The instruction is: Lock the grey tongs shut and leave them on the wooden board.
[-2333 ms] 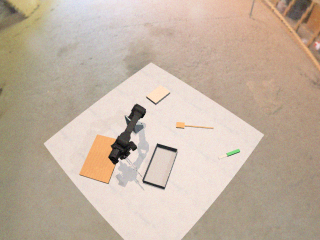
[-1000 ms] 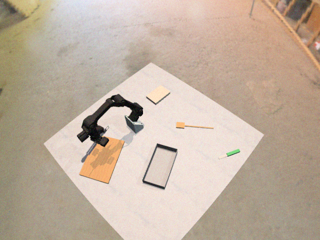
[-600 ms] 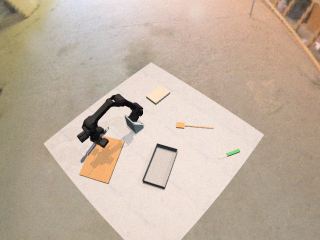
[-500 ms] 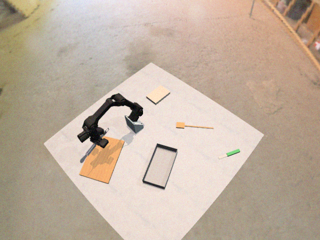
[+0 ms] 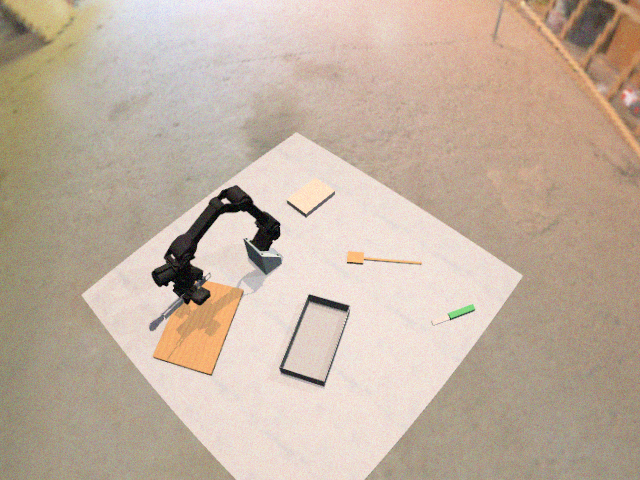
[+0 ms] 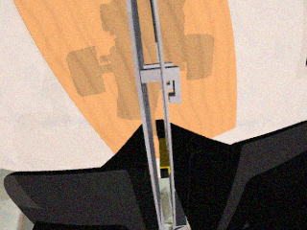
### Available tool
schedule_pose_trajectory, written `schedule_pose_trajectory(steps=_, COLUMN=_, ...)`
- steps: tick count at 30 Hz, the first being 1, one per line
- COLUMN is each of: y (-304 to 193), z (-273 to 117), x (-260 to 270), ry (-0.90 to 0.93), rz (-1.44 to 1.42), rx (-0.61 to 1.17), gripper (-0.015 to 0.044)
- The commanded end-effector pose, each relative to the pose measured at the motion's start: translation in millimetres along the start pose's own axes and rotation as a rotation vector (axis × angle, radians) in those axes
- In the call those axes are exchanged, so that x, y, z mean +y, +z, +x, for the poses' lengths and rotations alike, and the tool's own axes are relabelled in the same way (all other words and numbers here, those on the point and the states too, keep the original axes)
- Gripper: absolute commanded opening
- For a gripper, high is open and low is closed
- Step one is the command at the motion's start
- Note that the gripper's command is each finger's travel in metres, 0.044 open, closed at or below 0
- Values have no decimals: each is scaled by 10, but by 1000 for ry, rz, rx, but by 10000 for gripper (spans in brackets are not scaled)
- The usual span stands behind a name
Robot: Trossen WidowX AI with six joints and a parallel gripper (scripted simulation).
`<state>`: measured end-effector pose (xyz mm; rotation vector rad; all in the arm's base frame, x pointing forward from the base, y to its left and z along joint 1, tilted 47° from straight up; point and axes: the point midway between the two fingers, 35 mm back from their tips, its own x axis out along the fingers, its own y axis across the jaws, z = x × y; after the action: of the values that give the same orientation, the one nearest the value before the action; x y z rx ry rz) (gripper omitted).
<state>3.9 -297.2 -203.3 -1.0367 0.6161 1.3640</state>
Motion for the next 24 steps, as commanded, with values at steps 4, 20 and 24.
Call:
schedule_pose_trajectory(steps=4, y=-53, z=-15, x=20, ry=-3, rz=5, rx=120, gripper=-150)
schedule_pose_trajectory(steps=20, y=-42, z=20, x=50, ry=-8, rz=10, rx=361, gripper=-150)
schedule_pose_trajectory(steps=24, y=-23, z=10, x=51, ry=-8, rz=8, rx=421, gripper=-150)
